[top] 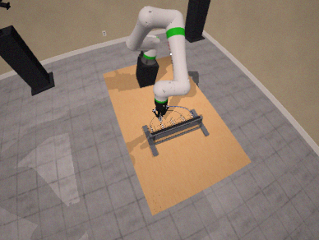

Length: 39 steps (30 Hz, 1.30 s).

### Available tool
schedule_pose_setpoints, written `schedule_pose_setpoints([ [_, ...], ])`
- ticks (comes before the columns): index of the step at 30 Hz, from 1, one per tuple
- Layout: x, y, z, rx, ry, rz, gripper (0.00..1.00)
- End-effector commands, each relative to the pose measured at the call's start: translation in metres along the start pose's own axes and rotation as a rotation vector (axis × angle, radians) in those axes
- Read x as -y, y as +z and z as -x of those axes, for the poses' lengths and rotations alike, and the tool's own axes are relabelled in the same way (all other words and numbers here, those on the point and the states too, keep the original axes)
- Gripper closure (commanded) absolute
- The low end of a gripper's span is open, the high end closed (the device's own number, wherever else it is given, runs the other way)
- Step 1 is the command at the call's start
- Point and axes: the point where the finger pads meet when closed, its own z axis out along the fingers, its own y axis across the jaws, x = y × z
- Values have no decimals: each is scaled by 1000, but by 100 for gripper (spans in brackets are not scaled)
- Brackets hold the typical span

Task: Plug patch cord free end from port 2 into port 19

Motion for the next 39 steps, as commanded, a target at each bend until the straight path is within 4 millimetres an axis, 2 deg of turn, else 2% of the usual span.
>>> schedule_pose_setpoints([
  [1, 0, 0, 0, 0, 0, 0, 100],
  [23, 0, 1, -1, 0, 0, 0, 100],
  [39, -1, 13, -14, 1, 0, 0, 100],
])
